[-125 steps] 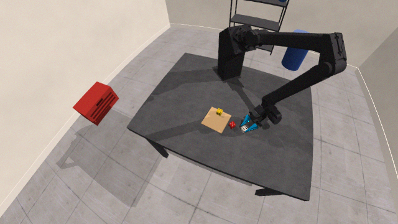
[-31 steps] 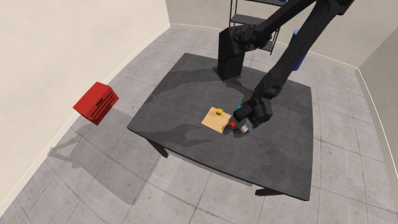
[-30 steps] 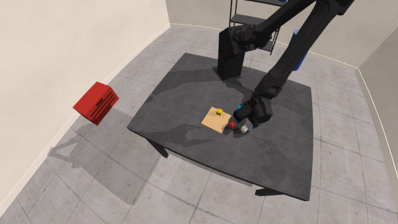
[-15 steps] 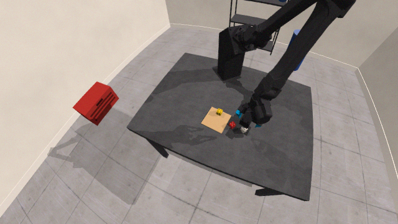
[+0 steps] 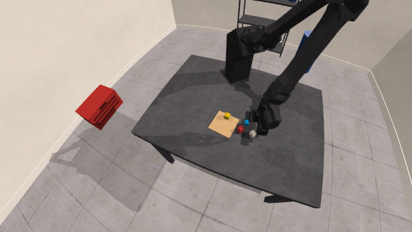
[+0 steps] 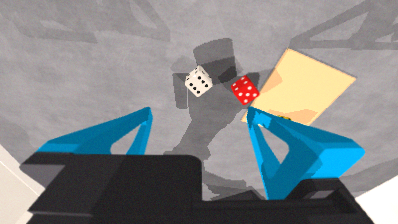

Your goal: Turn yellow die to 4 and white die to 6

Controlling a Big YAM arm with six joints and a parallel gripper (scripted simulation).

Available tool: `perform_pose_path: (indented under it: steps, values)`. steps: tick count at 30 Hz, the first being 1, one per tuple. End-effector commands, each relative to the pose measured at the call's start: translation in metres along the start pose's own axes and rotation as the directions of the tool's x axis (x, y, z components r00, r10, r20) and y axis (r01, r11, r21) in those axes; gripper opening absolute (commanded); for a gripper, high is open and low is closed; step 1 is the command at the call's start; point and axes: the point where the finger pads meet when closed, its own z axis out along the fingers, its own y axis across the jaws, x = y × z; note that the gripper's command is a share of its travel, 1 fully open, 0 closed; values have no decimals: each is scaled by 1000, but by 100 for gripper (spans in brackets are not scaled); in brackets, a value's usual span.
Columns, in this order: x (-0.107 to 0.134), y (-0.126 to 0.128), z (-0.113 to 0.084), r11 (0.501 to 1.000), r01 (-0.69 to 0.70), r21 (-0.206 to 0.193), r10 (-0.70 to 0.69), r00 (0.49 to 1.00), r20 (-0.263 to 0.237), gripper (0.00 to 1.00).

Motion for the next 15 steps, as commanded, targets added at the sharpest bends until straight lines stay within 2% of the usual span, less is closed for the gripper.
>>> perform_pose_path:
  steps: [1, 2, 3, 6, 12, 15]
  values:
    - [-7, 7, 5, 989, 146, -12, -146, 989, 11, 100]
    - [-7, 7, 5, 989, 146, -12, -146, 989, 11, 100]
    - [-7, 7, 7, 974, 225, -12, -225, 974, 13, 100]
    - [-7, 7, 8, 955, 296, -10, -296, 955, 13, 100]
    - [-4, 7, 12, 889, 458, -9, -457, 889, 10, 100]
    - [-4, 8, 14, 841, 542, -9, -542, 841, 12, 100]
